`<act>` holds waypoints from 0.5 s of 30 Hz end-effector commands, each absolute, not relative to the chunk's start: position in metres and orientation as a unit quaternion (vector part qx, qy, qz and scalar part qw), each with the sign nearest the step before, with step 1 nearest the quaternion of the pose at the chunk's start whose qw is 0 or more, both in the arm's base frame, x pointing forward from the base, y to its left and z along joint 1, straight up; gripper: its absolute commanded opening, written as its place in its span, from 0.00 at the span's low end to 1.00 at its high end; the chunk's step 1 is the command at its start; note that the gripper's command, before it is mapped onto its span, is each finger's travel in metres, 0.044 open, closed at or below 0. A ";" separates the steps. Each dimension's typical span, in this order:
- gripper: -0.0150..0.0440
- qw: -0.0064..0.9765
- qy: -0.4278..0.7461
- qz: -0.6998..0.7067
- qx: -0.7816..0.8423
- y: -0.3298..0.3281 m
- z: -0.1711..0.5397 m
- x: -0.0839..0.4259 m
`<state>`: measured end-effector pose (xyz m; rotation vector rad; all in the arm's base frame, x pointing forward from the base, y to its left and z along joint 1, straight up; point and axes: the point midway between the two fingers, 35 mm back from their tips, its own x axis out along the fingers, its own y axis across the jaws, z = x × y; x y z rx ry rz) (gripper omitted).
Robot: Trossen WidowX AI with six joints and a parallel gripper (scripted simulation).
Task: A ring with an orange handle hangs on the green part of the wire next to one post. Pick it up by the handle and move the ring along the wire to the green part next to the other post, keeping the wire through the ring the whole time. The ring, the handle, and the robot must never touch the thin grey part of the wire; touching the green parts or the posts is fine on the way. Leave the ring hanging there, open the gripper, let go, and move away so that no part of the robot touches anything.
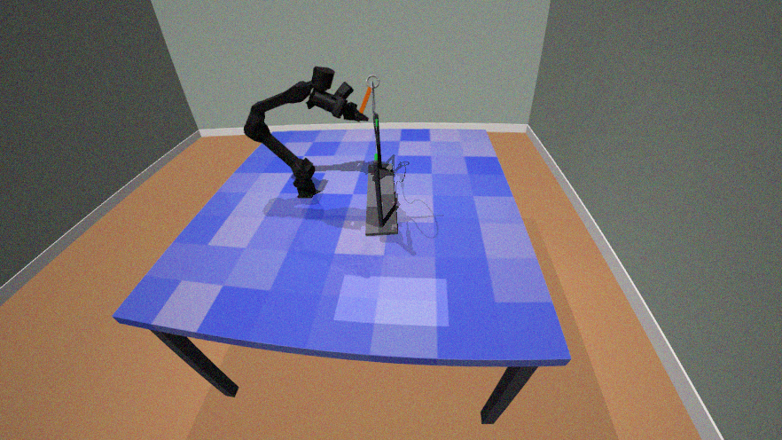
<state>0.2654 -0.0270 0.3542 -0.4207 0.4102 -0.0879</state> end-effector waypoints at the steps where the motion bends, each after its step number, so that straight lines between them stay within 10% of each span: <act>1: 0.00 0.950 0.196 -0.053 -0.236 -0.029 0.355 0.264; 15: 0.00 0.928 0.180 -0.073 -0.318 -0.034 0.357 0.265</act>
